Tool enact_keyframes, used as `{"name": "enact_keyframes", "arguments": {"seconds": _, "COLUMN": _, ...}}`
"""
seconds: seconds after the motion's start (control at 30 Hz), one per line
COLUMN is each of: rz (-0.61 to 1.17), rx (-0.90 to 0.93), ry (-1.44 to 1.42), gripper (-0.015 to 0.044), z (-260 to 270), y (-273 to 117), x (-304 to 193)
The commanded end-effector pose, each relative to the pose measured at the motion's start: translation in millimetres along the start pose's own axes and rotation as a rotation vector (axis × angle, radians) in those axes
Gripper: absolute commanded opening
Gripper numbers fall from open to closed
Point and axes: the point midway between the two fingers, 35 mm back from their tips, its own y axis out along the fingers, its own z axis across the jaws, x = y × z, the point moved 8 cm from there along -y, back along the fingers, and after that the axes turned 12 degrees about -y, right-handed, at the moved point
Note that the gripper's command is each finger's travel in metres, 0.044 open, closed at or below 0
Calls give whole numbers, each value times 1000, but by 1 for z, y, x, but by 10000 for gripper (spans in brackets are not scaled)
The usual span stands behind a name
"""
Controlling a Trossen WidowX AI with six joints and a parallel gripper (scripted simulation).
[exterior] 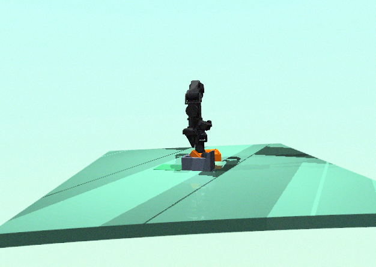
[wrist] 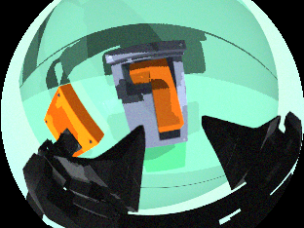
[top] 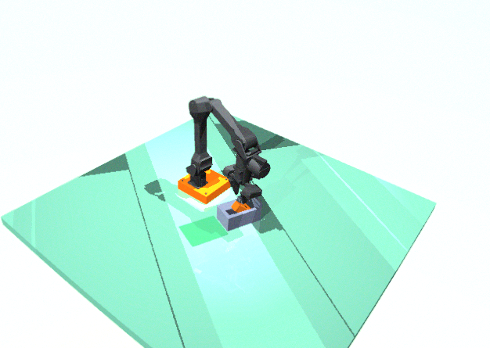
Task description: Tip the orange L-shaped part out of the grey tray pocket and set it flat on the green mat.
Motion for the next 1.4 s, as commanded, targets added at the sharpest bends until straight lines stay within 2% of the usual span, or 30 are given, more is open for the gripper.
{"name": "enact_keyframes", "arguments": {"seconds": 0.0, "rz": 3, "rx": 2, "ry": -7, "gripper": 280, "z": 0, "y": 5, "x": 0}}
{"name": "enact_keyframes", "arguments": {"seconds": 1.0, "rz": 4, "rx": 2, "ry": -7, "gripper": 280, "z": 1, "y": 50, "x": 0}}
{"name": "enact_keyframes", "arguments": {"seconds": 1.17, "rz": 0, "rx": -3, "ry": -1, "gripper": 149, "z": 0, "y": 46, "x": 0}}
{"name": "enact_keyframes", "arguments": {"seconds": 1.37, "rz": 0, "rx": -3, "ry": -1, "gripper": 109, "z": 0, "y": 46, "x": 0}}
